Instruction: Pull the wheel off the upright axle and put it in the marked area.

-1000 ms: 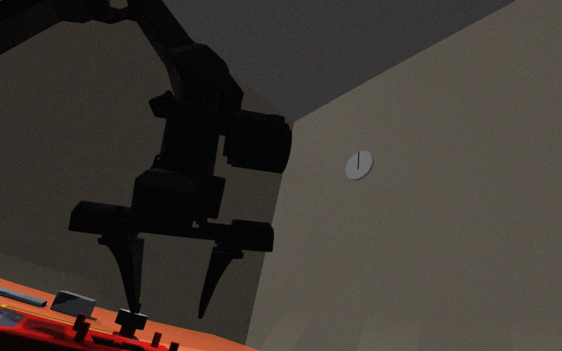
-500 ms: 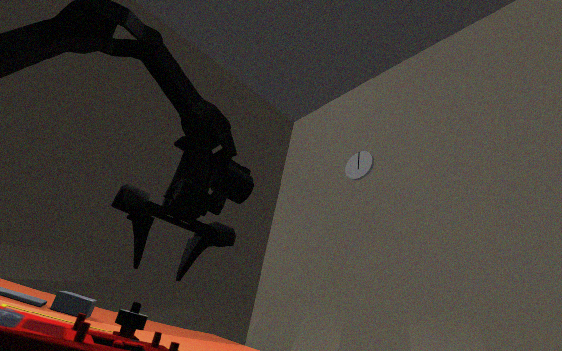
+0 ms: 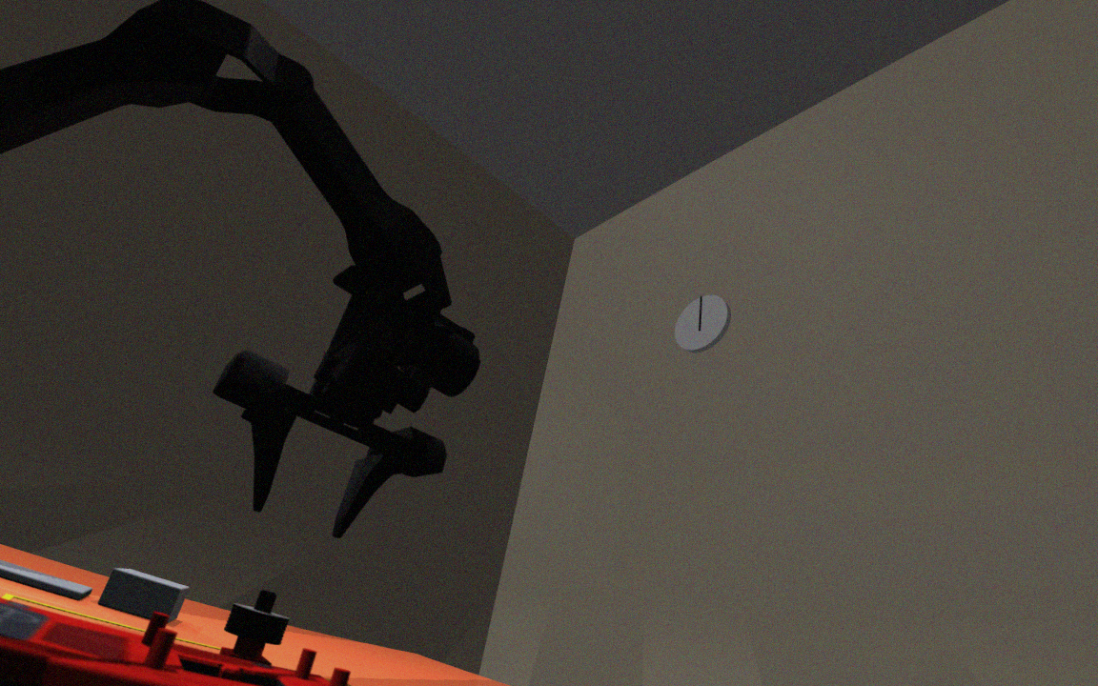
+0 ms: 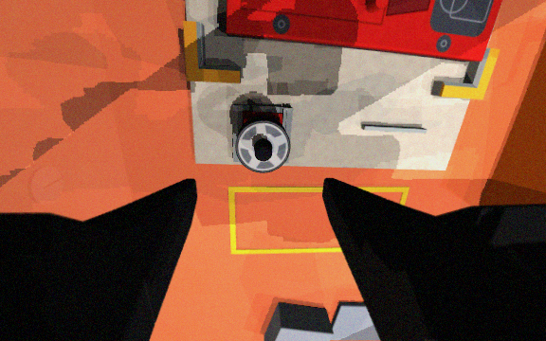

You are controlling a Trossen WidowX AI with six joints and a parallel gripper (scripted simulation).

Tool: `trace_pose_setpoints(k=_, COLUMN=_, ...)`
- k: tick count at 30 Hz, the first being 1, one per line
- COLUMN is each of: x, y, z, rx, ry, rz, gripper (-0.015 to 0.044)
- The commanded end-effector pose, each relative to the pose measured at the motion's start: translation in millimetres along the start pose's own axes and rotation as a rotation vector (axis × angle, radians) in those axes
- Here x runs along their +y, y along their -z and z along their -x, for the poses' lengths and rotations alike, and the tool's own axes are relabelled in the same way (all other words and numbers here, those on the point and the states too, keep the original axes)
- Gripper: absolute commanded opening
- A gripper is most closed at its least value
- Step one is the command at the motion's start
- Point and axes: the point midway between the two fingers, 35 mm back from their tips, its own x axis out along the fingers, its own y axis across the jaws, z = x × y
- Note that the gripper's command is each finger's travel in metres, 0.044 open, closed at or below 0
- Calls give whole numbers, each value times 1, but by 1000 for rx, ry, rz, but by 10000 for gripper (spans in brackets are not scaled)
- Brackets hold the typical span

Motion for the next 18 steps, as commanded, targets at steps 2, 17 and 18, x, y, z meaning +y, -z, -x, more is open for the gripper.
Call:
trace_pose_setpoints(k=2, x=-3, y=0, z=-9, rx=-6, ry=9, rz=-6, gripper=300)
trace_pose_setpoints(k=17, x=-4, y=0, z=-76, rx=-6, ry=9, rz=-6, gripper=300)
trace_pose_setpoints(k=18, x=-4, y=0, z=-76, rx=-6, ry=9, rz=-6, gripper=300)
